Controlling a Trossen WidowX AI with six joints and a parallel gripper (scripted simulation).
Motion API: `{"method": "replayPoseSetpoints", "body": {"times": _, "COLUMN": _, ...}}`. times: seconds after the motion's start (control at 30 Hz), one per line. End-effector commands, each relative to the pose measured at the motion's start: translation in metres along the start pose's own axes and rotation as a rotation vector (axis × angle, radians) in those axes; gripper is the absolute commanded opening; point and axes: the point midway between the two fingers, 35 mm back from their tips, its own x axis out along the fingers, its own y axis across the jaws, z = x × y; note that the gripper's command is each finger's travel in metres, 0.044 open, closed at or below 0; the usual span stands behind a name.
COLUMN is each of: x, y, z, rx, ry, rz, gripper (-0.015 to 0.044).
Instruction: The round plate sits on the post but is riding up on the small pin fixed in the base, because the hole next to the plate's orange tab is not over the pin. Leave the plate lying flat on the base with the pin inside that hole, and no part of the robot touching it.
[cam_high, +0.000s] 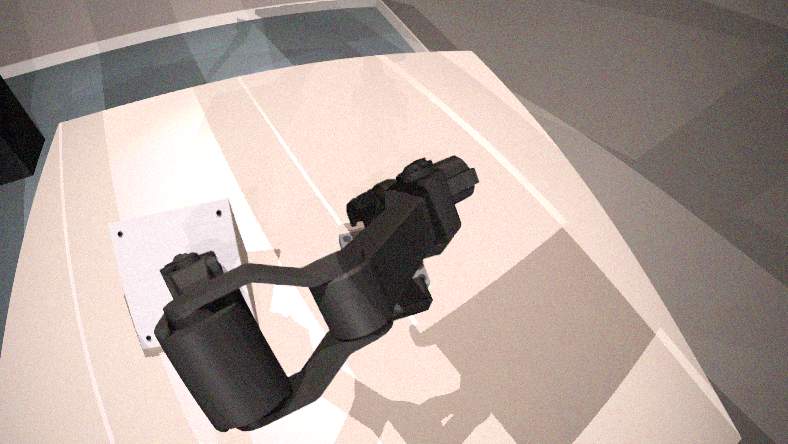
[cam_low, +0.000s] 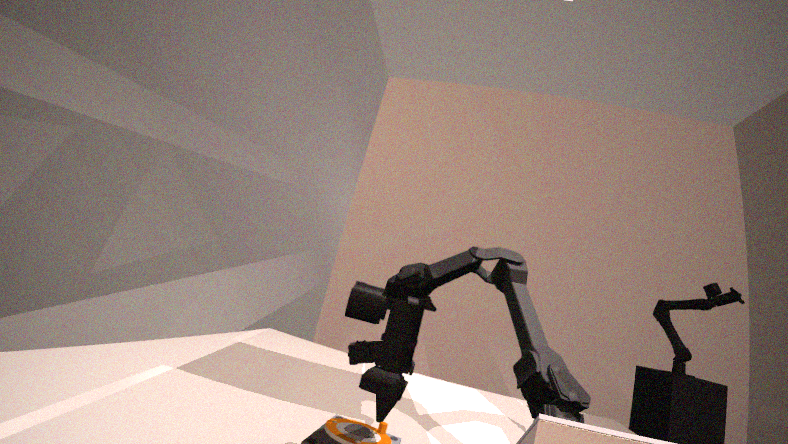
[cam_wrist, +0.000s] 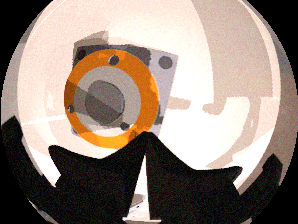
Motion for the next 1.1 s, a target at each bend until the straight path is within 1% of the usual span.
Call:
{"method": "replayPoseSetpoints", "body": {"times": 0.0, "x": 0.002, "y": 0.004, "z": -0.008, "rx": -0.010, "ry": 0.014, "rz": 0.003, "gripper": 0.0000}}
{"method": "replayPoseSetpoints", "body": {"times": 1.07, "x": 0.000, "y": 0.029, "z": -0.027, "rx": -0.010, "ry": 0.015, "rz": 0.005, "gripper": 0.0000}}
